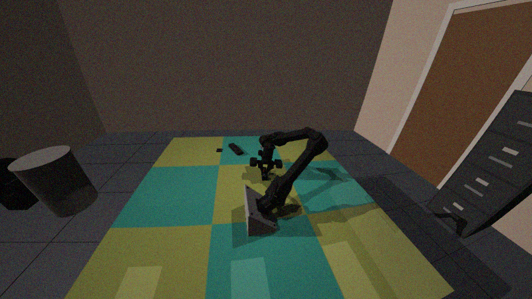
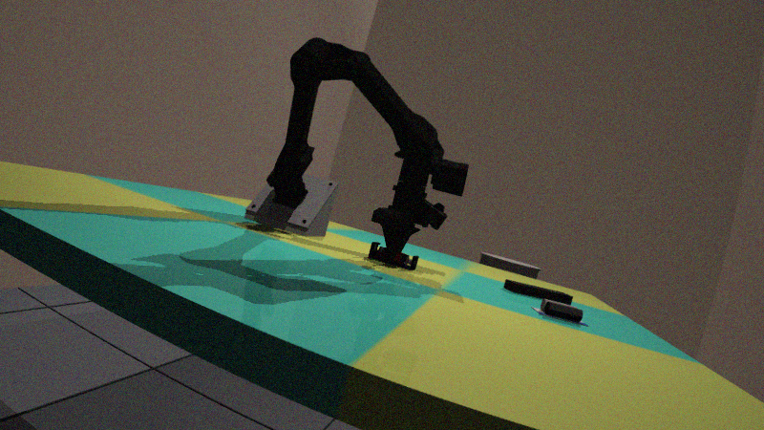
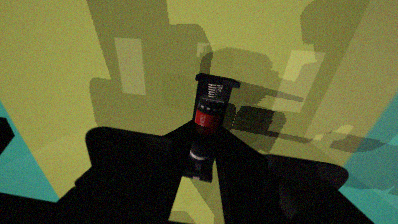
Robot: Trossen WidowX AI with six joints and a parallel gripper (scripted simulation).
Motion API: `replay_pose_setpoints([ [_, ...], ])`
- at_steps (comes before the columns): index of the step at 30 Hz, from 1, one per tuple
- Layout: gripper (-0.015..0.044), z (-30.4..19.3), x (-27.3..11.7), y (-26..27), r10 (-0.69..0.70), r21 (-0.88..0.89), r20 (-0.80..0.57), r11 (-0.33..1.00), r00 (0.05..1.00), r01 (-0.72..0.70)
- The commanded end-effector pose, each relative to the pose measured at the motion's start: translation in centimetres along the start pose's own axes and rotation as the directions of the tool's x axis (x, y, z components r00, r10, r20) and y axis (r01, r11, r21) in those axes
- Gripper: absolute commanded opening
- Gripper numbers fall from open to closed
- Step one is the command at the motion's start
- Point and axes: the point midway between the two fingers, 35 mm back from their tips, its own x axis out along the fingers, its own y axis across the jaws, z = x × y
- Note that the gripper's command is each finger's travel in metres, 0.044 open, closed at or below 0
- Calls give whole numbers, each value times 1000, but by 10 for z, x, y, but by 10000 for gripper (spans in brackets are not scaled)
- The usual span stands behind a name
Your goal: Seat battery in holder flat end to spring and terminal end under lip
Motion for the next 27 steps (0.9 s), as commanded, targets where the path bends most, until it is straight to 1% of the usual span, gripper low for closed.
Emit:
replay_pose_setpoints([
  [1,67,-3,1,-1,-4,-2,5,1000,1000,4],
  [27,67,-10,1,-1,4,-3,27,1000,1000,-4],
])
